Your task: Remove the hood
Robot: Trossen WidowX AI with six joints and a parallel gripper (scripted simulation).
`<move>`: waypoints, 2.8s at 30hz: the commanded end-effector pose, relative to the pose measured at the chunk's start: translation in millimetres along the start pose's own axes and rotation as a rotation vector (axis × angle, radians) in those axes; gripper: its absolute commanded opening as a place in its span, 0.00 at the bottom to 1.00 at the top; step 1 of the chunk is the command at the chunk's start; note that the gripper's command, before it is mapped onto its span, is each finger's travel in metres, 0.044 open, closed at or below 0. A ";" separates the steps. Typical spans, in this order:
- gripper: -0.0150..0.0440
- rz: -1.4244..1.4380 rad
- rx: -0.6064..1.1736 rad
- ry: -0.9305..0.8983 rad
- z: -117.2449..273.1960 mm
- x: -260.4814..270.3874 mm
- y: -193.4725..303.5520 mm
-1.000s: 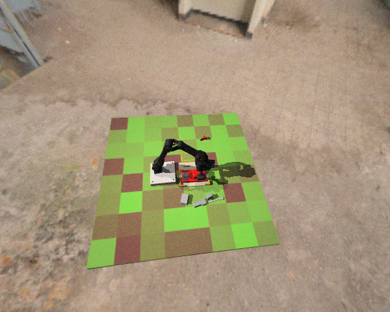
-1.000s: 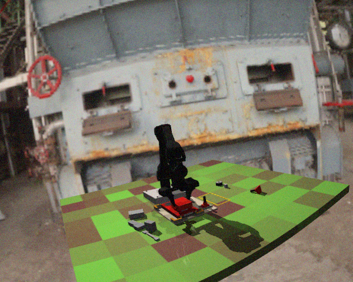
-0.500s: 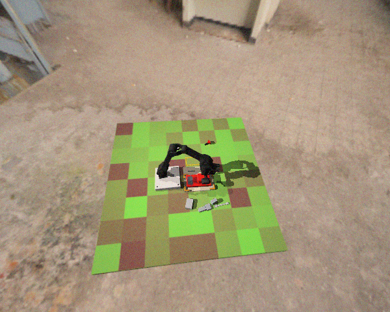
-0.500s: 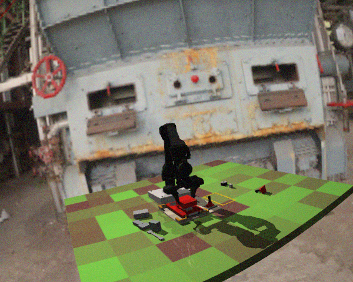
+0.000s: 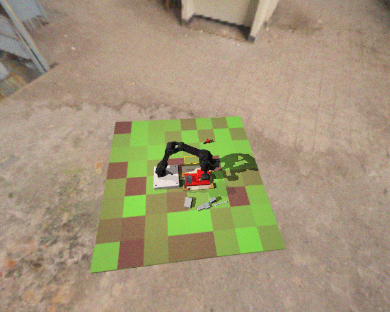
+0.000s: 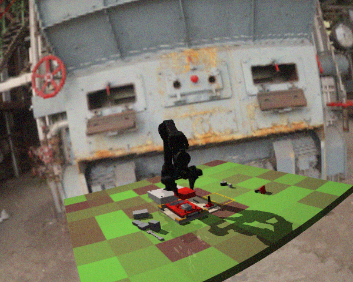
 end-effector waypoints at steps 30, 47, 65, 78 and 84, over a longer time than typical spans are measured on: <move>0.25 0.002 0.002 -0.009 5.7 160.9 66.3; 0.25 0.003 0.005 -0.014 1.2 189.7 89.7; 0.25 0.003 0.005 -0.014 -16.1 190.8 88.8; 0.25 0.003 0.005 -0.014 -28.5 191.1 88.7; 0.25 0.003 0.005 -0.015 -34.2 191.2 88.8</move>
Point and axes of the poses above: the point midway between the two fingers, 35 mm back from their tips, its own z axis back along the fingers, its own x axis across the jaws, y = z × x, the point moved 2 cm from there along z, back along the fingers, and after that the axes turned 14 degrees about -z, right-handed, at the moved point
